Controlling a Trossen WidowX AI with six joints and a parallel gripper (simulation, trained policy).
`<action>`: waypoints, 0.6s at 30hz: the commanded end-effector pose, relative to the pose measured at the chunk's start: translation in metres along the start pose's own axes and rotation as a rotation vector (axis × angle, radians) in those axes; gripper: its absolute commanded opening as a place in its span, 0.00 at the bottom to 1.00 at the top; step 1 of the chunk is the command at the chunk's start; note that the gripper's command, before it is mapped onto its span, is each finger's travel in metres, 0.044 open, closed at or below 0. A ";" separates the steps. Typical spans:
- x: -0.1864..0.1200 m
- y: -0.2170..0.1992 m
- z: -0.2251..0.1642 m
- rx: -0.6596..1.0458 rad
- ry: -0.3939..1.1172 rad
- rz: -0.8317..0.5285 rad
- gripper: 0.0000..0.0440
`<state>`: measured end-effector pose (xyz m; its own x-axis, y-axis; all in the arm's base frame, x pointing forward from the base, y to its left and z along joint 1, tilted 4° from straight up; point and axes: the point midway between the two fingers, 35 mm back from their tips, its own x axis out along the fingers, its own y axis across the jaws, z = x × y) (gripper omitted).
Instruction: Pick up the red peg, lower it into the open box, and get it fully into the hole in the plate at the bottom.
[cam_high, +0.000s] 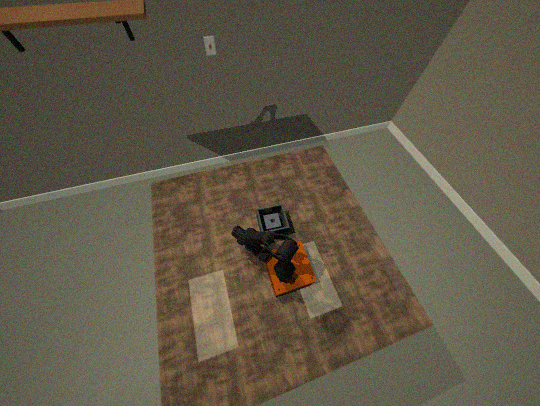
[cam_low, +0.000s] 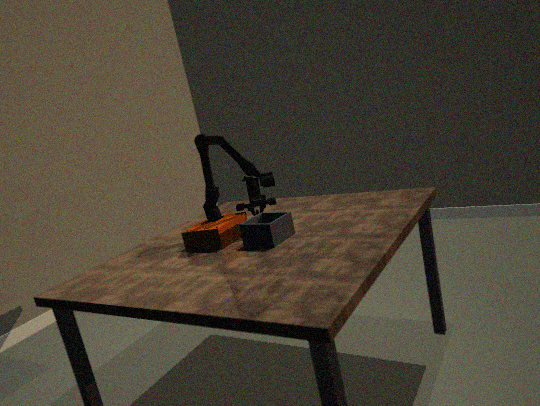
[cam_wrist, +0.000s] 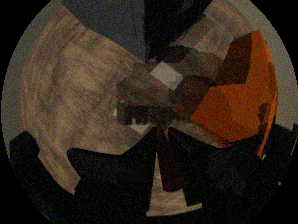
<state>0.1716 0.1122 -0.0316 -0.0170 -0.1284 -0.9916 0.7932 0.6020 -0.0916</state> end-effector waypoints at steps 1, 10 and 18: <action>-0.012 0.004 0.008 -0.018 -0.034 0.028 0.00; -0.036 0.011 0.027 -0.057 -0.099 0.059 0.00; -0.061 0.019 0.047 -0.088 -0.150 0.082 0.00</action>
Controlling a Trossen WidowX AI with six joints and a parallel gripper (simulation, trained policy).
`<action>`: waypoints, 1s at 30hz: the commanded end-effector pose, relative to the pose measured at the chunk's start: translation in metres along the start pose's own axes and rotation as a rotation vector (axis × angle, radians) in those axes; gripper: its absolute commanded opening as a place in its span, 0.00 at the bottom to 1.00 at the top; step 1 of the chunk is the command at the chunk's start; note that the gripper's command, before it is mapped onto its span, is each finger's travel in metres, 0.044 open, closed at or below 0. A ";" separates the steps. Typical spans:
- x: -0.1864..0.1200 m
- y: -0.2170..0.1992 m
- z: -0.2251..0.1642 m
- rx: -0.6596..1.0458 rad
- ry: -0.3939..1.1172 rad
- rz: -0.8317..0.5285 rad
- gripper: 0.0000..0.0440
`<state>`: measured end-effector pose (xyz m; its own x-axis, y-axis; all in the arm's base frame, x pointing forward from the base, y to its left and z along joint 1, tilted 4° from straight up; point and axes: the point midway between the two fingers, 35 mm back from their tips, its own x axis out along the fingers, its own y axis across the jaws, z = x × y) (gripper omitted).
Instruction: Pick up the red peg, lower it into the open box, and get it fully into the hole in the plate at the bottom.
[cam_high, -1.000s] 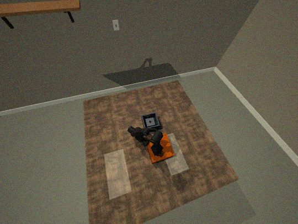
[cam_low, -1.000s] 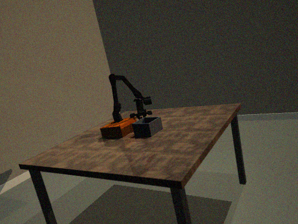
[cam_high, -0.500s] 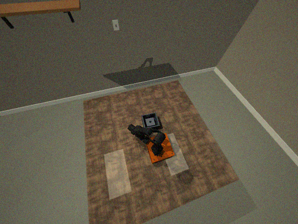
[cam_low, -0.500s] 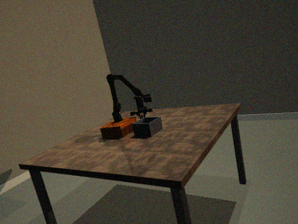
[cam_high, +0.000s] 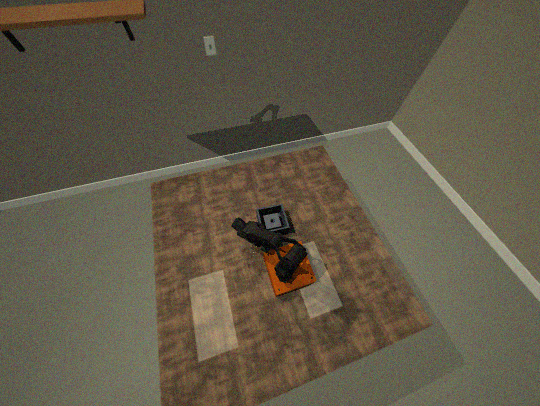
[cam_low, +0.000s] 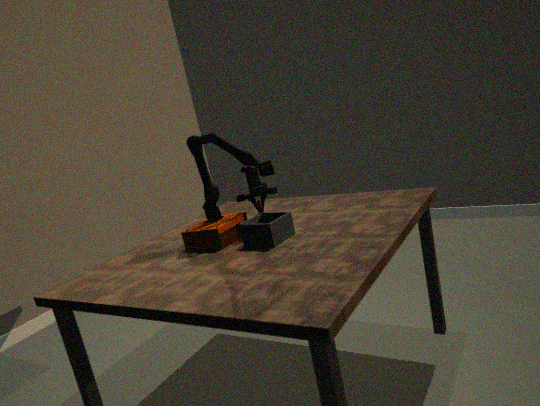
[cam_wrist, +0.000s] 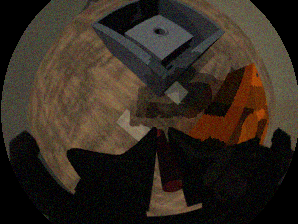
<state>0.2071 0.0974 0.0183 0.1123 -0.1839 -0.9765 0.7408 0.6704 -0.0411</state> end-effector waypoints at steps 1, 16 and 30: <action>-0.013 0.005 0.015 -0.012 -0.029 0.021 0.00; -0.042 0.018 0.071 0.002 -0.077 0.038 0.00; -0.035 0.008 0.123 0.081 -0.055 0.028 0.00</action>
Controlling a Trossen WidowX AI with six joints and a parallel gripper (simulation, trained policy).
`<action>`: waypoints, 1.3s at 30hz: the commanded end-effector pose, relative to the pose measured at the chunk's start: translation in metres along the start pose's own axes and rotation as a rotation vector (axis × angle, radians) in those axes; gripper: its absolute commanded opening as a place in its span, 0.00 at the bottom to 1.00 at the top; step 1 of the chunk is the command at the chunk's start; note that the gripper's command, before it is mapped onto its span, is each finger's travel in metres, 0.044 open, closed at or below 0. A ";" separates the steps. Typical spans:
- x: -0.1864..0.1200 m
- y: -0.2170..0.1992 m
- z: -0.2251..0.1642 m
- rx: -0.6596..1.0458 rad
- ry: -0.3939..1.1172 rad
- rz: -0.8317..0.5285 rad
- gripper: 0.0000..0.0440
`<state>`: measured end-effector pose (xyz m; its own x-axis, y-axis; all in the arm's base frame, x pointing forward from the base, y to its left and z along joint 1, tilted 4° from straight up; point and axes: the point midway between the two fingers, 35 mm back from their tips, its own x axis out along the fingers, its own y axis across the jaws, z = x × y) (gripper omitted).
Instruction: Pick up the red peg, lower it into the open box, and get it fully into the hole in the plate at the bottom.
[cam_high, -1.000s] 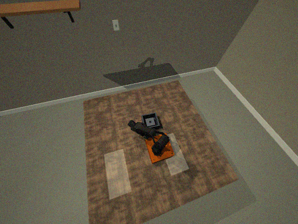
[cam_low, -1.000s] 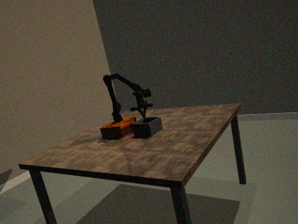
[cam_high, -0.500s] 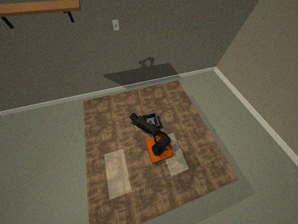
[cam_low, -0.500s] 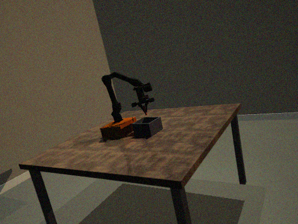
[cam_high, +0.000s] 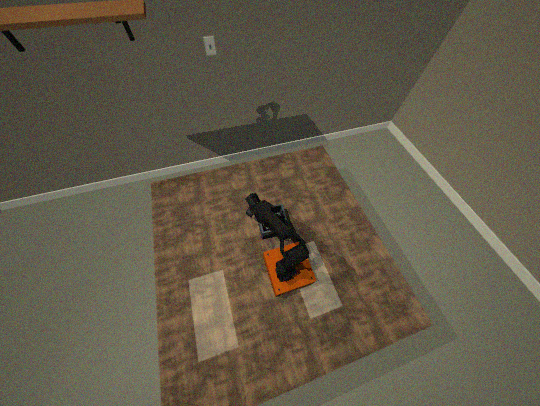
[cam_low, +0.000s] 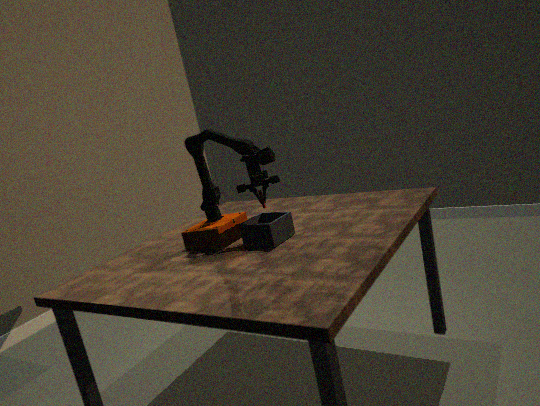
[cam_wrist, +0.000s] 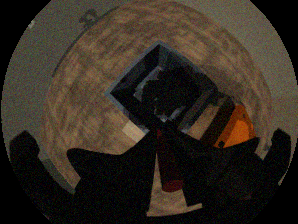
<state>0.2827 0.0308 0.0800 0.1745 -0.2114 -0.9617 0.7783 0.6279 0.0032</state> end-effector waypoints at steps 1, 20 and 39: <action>0.006 -0.001 0.015 0.022 0.009 -0.002 0.00; 0.047 -0.012 0.060 0.133 0.065 -0.009 0.02; 0.095 -0.015 0.071 0.106 0.117 -0.055 0.55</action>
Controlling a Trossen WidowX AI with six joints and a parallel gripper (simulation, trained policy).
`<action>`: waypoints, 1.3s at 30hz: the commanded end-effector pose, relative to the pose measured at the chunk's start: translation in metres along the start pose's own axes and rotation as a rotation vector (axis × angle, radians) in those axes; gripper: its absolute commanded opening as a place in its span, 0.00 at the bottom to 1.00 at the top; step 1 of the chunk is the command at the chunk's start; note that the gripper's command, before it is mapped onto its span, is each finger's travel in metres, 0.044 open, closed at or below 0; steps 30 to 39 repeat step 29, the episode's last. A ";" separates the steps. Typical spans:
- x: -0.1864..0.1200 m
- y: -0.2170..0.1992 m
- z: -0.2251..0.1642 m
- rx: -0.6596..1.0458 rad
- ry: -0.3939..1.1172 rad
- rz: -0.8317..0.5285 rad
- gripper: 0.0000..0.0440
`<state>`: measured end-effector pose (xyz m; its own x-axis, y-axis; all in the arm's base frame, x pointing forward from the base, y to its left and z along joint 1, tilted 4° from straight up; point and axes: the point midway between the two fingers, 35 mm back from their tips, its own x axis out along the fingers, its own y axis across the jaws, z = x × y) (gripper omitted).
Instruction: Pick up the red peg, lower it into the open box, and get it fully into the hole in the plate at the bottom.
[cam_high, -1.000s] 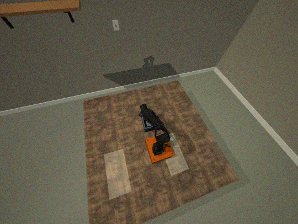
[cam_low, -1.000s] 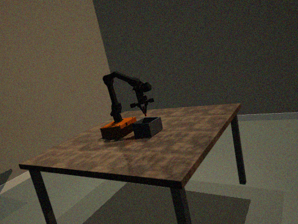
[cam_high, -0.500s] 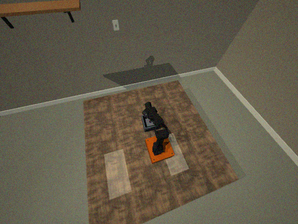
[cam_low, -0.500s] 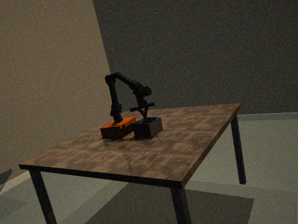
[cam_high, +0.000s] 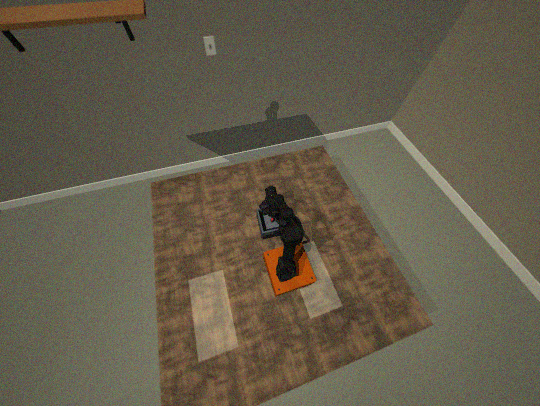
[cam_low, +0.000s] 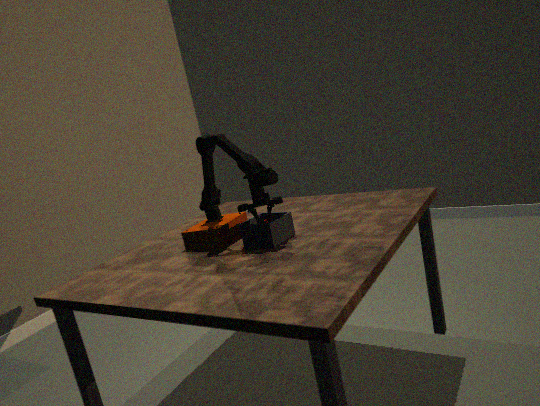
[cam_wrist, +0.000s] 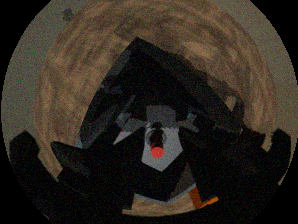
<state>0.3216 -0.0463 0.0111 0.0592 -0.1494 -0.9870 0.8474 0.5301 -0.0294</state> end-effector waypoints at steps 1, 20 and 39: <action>0.005 0.006 0.011 -0.005 -0.006 0.004 0.59; 0.001 0.024 0.083 0.021 -0.146 0.063 1.00; 0.000 0.024 0.090 0.026 -0.161 0.068 1.00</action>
